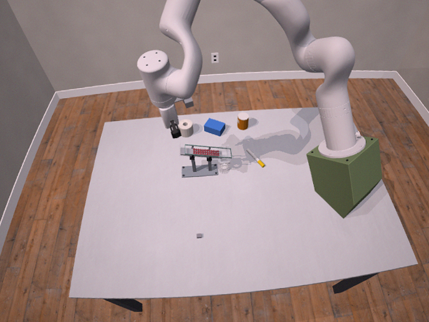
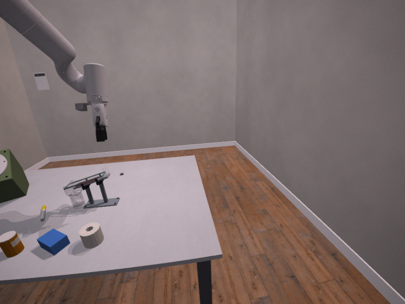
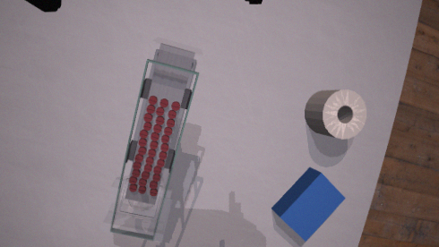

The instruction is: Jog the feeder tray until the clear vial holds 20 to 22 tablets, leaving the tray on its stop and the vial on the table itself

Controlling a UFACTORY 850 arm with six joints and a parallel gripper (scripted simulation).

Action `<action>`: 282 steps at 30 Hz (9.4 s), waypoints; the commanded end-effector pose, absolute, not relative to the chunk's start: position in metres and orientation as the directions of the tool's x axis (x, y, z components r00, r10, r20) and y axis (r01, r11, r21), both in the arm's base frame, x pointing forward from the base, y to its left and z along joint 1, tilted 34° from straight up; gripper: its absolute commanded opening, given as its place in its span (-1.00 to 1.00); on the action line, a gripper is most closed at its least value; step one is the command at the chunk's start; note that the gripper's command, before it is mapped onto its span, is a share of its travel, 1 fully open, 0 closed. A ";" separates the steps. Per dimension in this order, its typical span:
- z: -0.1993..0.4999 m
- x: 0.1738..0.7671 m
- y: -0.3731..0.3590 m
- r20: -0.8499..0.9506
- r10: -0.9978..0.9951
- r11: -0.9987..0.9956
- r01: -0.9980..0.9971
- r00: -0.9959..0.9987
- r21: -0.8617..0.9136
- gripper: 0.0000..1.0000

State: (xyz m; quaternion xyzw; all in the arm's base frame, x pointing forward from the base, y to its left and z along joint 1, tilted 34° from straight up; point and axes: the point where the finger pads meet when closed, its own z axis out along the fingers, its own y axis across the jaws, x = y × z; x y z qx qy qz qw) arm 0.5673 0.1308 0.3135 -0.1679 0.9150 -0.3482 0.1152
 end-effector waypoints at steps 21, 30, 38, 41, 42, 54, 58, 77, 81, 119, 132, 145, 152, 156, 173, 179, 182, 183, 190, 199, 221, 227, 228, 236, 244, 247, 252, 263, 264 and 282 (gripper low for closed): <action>0.311 0.582 0.122 -0.176 -0.324 0.781 -0.157 -0.930 -0.604 -1.00; 0.311 0.605 0.107 -0.293 -0.207 0.877 -0.045 -0.933 -0.478 -1.00; 0.310 0.606 0.106 -0.294 -0.207 0.877 -0.045 -0.933 -0.478 -1.00; 0.305 0.608 0.104 -0.294 -0.207 0.877 -0.044 -0.933 -0.478 -1.00; 0.303 0.609 0.103 -0.294 -0.207 0.877 -0.044 -0.933 -0.478 -1.00; 0.261 0.627 0.081 -0.294 -0.207 0.877 -0.044 -0.933 -0.478 -1.00; 0.243 0.635 0.071 -0.294 -0.207 0.877 -0.044 -0.933 -0.478 -1.00; 0.216 0.644 0.057 -0.294 -0.207 0.877 -0.045 -0.933 -0.478 -1.00; 0.215 0.643 0.057 -0.294 -0.207 0.877 -0.045 -0.933 -0.478 -1.00; 0.208 0.631 0.052 -0.294 -0.207 0.877 -0.045 -0.933 -0.478 -1.00; 0.217 0.645 0.057 -0.294 -0.207 0.877 -0.044 -0.933 -0.478 -1.00; 0.219 0.649 0.059 -0.294 -0.207 0.877 -0.044 -0.933 -0.478 -1.00; 0.218 0.648 0.058 -0.294 -0.207 0.877 -0.045 -0.933 -0.478 -1.00; 0.217 0.645 0.057 -0.294 -0.207 0.877 -0.045 -0.933 -0.478 -1.00; 0.208 0.630 0.052 -0.294 -0.207 0.877 -0.045 -0.933 -0.478 -1.00; 0.208 0.630 0.052 -0.294 -0.207 0.877 -0.044 -0.933 -0.478 -1.00; 0.210 0.634 0.053 -0.294 -0.207 0.877 -0.045 -0.933 -0.478 -1.00; 0.213 0.639 0.055 -0.294 -0.207 0.877 -0.045 -0.933 -0.478 -1.00; 0.219 0.649 0.059 -0.294 -0.207 0.877 -0.044 -0.933 -0.478 -1.00; 0.218 0.647 0.058 -0.294 -0.207 0.877 -0.045 -0.933 -0.478 -1.00; 0.210 0.633 0.053 -0.294 -0.207 0.877 -0.045 -0.933 -0.478 -1.00; 0.219 0.649 0.059 -0.294 -0.207 0.877 -0.044 -0.933 -0.478 -1.00; 0.219 0.649 0.059 -0.294 -0.207 0.877 -0.044 -0.933 -0.478 -1.00; 0.216 0.644 0.057 -0.294 -0.207 0.877 -0.045 -0.933 -0.478 -1.00; 0.207 0.629 0.051 -0.294 -0.207 0.877 -0.045 -0.933 -0.478 -1.00; 0.206 0.628 0.051 -0.294 -0.207 0.877 -0.045 -0.933 -0.478 -1.00; 0.216 0.645 0.057 -0.294 -0.207 0.877 -0.045 -0.933 -0.478 -1.00; 0.219 0.649 0.059 -0.294 -0.207 0.877 -0.044 -0.933 -0.478 -1.00; 0.219 0.648 0.059 -0.294 -0.207 0.877 -0.044 -0.933 -0.478 -1.00; 0.212 0.638 0.055 -0.294 -0.207 0.877 -0.045 -0.933 -0.478 -1.00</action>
